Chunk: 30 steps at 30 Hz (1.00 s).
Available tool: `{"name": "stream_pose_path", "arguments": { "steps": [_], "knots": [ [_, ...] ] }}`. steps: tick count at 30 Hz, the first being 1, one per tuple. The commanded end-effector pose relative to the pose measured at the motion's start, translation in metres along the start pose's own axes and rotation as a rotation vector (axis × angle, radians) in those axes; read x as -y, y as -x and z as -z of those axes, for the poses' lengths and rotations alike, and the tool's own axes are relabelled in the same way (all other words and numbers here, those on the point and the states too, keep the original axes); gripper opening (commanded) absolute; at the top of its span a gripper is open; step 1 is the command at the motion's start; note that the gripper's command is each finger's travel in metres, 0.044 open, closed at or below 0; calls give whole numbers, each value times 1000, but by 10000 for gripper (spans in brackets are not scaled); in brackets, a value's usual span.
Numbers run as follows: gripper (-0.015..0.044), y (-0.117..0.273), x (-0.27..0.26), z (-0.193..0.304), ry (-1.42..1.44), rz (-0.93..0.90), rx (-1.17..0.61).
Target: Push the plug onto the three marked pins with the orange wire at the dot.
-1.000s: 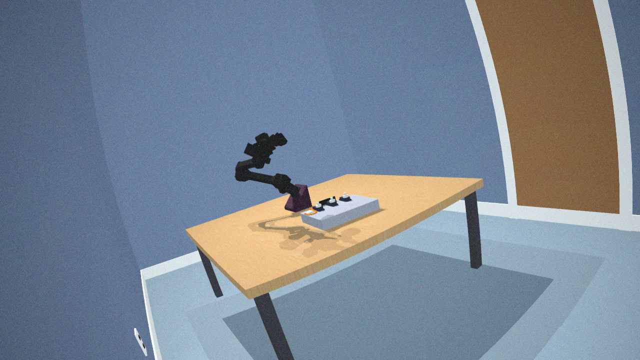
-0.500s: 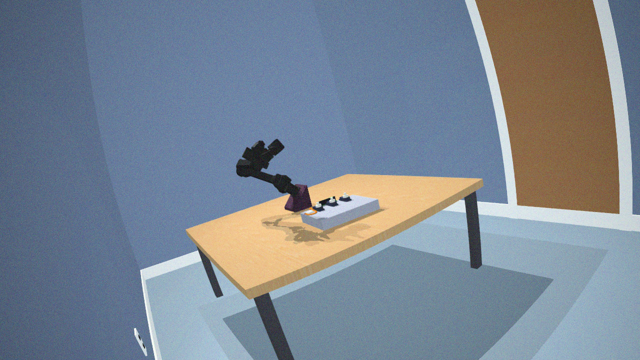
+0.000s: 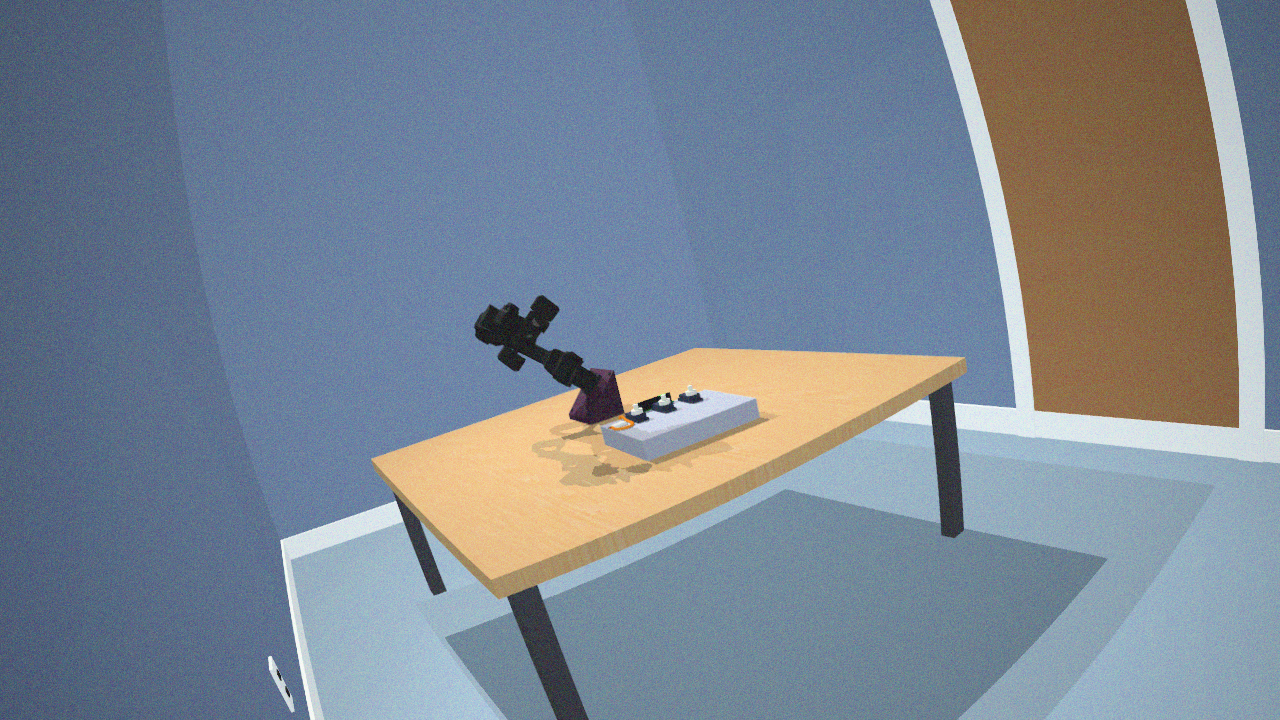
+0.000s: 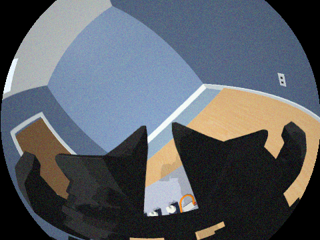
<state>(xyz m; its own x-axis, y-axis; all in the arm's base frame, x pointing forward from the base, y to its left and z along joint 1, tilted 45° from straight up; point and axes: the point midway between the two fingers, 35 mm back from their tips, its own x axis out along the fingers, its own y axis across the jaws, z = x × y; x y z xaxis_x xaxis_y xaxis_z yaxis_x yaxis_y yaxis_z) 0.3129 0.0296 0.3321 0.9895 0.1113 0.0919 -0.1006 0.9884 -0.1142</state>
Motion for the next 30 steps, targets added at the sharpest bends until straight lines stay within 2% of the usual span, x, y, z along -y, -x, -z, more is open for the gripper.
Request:
{"name": "stream_pose_path", "arguments": {
  "steps": [1, 13, 30],
  "knots": [
    [115, 1, 21, 5, -75, 78, -26],
    [115, -22, 32, 37, 71, 138, -247],
    [115, -47, 34, 87, 394, 102, -594]
  ]
}}
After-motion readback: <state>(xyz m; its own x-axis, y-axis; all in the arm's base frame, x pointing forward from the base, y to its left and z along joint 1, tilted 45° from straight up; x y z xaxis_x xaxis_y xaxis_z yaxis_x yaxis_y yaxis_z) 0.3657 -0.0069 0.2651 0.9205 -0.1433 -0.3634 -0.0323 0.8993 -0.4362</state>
